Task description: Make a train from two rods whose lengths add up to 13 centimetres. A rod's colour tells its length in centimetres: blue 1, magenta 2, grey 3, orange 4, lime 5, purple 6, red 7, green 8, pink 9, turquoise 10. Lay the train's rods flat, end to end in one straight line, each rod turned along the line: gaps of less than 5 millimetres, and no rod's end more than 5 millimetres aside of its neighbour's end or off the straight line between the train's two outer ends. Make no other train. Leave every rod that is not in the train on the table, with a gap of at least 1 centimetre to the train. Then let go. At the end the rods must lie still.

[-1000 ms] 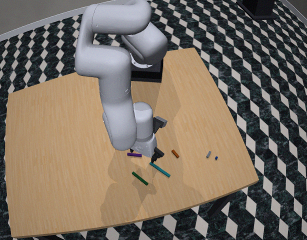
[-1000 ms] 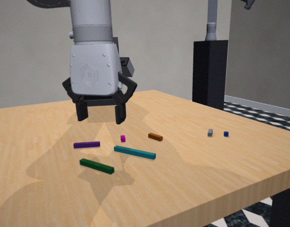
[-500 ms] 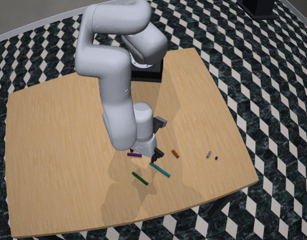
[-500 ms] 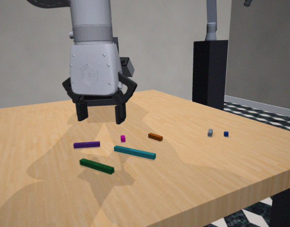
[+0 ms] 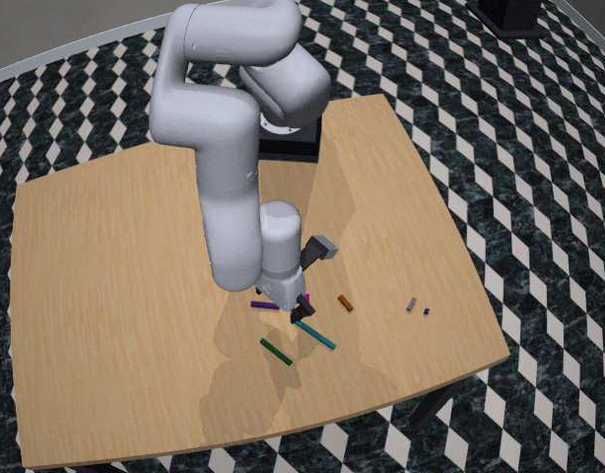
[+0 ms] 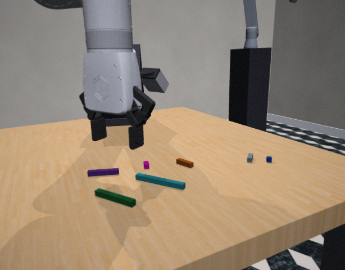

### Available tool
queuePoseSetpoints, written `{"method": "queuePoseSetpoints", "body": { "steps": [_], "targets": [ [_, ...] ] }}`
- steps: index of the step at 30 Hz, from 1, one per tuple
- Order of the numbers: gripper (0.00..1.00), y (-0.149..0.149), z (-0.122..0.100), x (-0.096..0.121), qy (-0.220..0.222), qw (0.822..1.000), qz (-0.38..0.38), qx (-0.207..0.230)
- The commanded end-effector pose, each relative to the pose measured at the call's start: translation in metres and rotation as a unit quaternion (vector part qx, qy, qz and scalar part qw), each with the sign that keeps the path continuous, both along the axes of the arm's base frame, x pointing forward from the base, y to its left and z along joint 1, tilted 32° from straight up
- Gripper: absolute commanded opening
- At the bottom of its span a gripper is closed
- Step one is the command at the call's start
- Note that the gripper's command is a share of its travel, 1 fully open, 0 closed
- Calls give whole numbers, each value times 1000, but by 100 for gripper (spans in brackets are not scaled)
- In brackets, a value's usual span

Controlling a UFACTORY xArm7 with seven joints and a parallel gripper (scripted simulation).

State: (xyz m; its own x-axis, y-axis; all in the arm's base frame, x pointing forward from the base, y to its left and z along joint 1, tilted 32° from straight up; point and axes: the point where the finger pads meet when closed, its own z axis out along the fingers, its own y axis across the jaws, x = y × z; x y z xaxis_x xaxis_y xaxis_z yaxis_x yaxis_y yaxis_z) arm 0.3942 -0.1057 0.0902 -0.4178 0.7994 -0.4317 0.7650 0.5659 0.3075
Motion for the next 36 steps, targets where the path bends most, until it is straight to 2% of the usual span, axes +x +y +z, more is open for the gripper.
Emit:
{"method": "queuePoseSetpoints", "body": {
  "steps": [1,5,7,8,10,15,22,24,25,27,28,36],
  "targets": [
    [100,-2,0,-2,-13,997,-75,34],
    [100,-3,0,-4,-27,985,-154,72],
    [100,-3,0,-4,-27,985,-154,72],
    [100,-4,0,-4,-37,973,-207,97],
    [100,-4,0,-5,-41,967,-228,108],
    [100,-4,0,-5,-61,932,-322,154],
    [100,-2,1,-3,-88,865,-443,217],
    [100,-2,1,-3,-88,865,-443,217],
    [100,-1,2,-1,-99,833,-487,241],
    [100,-1,2,0,-103,820,-505,250],
    [100,-1,2,1,-107,807,-520,259],
    [100,3,6,10,-136,691,-632,324]
  ]
}}
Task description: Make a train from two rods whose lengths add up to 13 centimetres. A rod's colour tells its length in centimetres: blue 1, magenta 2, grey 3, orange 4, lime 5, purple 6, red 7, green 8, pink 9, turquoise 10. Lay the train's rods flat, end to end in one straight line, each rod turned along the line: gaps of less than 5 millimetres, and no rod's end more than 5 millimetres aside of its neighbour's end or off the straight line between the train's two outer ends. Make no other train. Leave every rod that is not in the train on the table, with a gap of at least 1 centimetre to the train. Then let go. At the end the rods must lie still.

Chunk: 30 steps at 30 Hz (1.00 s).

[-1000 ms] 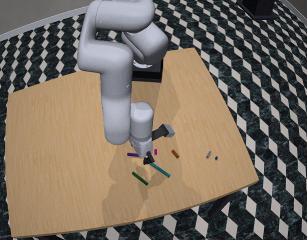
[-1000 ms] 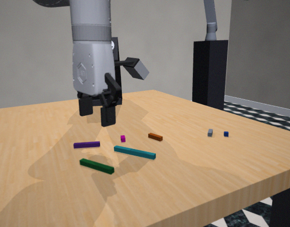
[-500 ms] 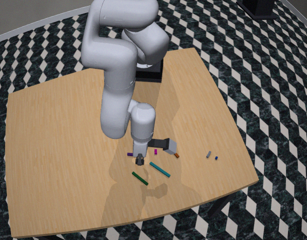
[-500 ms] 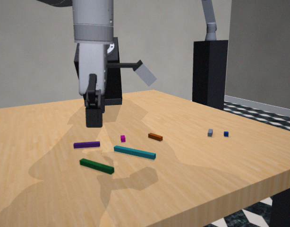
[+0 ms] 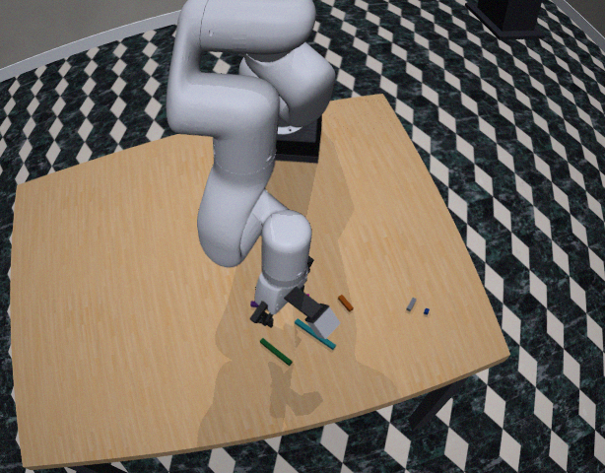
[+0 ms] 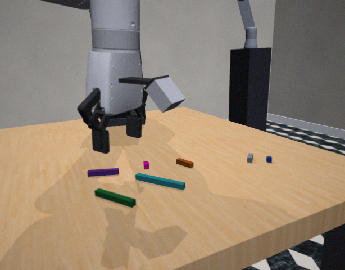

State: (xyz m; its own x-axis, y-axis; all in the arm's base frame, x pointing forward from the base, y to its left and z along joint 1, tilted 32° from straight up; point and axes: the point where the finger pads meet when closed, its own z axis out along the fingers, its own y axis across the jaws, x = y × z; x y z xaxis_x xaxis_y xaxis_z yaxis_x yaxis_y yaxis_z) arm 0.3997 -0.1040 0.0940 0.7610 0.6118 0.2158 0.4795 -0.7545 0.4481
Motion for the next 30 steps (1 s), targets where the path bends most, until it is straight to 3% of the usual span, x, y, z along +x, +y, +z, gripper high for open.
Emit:
{"method": "queuePoseSetpoints", "body": {
  "steps": [1,5,6,9,14,20,22,23,26,30],
  "targets": [
    [100,2,3,5,-16,997,-73,38],
    [100,3,4,8,-26,992,-110,58],
    [100,4,6,13,-41,982,-160,86],
    [100,5,7,17,-53,973,-198,108],
    [100,6,12,27,-81,941,-287,159],
    [100,7,19,42,-113,889,-386,220],
    [100,7,19,42,-113,889,-386,220],
    [100,7,23,48,-126,864,-423,244],
    [100,7,26,54,-139,837,-458,267],
    [100,6,33,66,-159,786,-514,306]
  ]
}}
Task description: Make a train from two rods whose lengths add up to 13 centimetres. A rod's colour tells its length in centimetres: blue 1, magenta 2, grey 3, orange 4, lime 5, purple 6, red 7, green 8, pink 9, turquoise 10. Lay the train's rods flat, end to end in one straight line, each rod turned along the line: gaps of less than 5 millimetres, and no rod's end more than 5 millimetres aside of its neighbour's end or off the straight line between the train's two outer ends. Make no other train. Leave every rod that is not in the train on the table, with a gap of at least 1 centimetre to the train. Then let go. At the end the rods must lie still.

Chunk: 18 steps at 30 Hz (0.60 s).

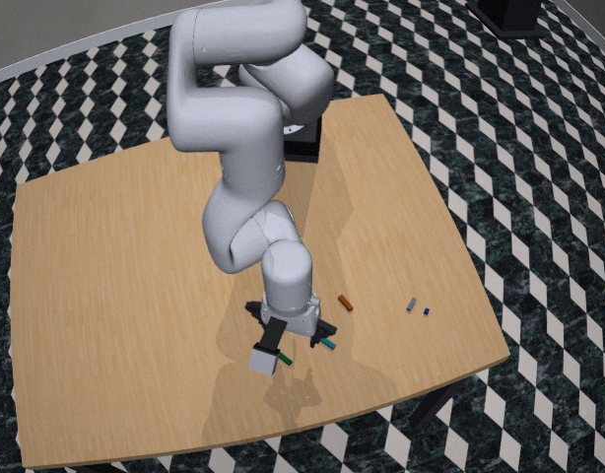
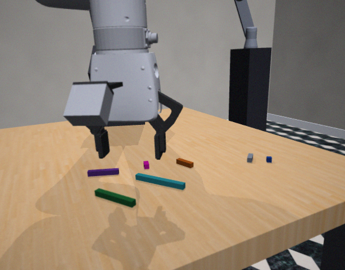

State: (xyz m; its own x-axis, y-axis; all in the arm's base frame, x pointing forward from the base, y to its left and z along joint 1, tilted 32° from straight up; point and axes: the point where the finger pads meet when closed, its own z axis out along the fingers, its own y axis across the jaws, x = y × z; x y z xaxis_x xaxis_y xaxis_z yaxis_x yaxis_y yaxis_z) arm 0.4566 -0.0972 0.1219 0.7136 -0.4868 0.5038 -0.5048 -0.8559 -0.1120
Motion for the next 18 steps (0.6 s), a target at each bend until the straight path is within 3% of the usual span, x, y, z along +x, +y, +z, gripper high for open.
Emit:
{"method": "queuePoseSetpoints", "body": {
  "steps": [1,18],
  "targets": [
    [100,-1,6,11,-28,997,-66,32],
    [100,-1,8,14,-33,995,-82,42]
  ]
}}
